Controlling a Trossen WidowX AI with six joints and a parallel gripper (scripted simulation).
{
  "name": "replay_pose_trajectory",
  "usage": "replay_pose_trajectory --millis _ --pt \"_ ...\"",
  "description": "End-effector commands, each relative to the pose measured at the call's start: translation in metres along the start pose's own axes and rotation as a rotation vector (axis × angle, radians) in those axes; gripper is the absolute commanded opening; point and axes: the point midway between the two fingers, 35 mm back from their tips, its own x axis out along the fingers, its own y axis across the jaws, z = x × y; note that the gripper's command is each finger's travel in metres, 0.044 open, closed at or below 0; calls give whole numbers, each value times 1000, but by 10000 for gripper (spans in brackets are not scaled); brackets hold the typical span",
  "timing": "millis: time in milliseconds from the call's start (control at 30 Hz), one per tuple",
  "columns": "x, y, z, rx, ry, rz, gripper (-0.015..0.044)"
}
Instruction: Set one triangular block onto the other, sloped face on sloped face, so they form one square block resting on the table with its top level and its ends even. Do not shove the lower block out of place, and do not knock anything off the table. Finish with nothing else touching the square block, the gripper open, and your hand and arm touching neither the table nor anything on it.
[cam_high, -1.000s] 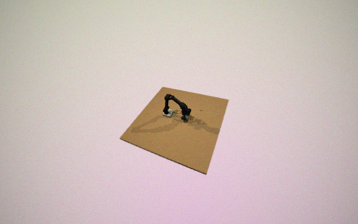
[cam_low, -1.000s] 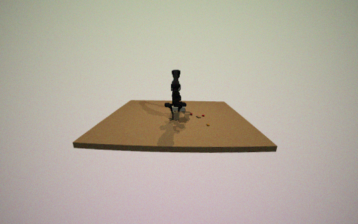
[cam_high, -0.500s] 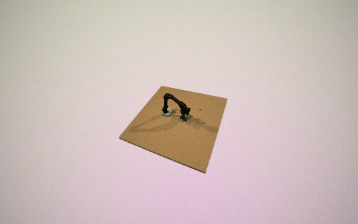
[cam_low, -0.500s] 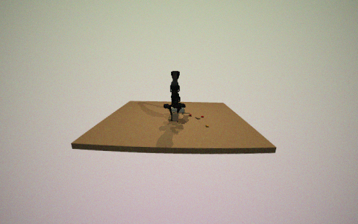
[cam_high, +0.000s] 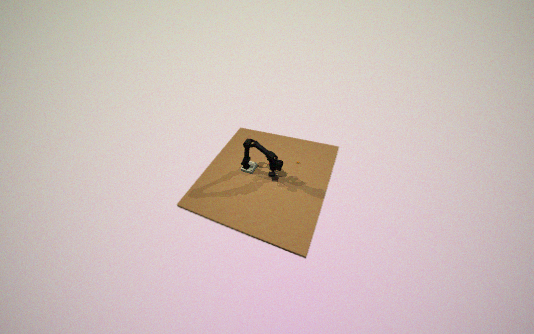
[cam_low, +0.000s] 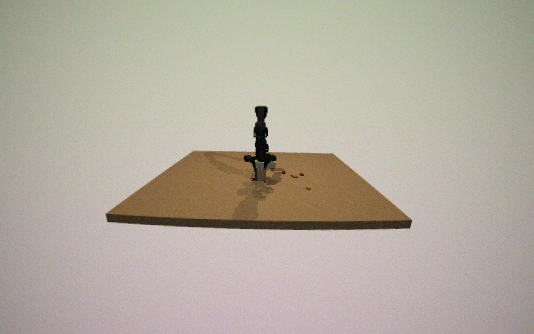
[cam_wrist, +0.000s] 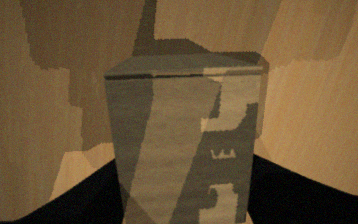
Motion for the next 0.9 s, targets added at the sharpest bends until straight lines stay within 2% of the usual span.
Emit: replay_pose_trajectory --millis 0,633,867 --pt "0 0 0 4 -2 -4 0" --pt "0 0 -1 4 5 -2 0" --pt "0 0 0 0 0 0 184"
